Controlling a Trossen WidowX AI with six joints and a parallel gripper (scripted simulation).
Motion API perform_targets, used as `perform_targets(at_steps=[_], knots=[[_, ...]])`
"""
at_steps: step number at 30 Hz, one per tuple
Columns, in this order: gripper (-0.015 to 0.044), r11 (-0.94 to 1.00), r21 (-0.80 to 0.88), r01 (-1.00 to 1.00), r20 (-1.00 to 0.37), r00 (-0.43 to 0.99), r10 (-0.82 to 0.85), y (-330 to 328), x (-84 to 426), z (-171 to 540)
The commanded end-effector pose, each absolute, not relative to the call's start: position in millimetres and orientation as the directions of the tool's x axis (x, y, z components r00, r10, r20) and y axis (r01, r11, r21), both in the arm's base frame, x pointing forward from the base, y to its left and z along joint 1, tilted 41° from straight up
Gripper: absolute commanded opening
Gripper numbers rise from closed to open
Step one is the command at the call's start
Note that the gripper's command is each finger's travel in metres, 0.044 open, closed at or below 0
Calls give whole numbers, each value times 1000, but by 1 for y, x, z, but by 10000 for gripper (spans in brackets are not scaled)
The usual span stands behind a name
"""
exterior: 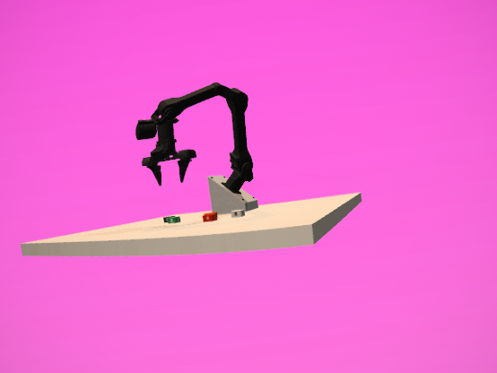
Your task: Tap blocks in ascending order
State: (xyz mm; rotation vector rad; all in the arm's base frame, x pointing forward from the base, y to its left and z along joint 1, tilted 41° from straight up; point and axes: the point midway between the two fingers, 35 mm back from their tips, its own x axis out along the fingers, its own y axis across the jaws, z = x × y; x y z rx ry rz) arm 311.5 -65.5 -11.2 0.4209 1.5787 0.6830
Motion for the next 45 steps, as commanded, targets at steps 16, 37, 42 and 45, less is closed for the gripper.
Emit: perform_targets(at_steps=[16, 37, 42, 45], knots=[[400, 751, 650, -116, -760, -129, 637, -56, 311, -2], [400, 747, 655, -114, -756, -132, 642, 17, 270, 65], [400, 747, 655, -114, -756, -132, 642, 17, 270, 65], [400, 747, 655, -114, -756, -132, 642, 17, 270, 65]])
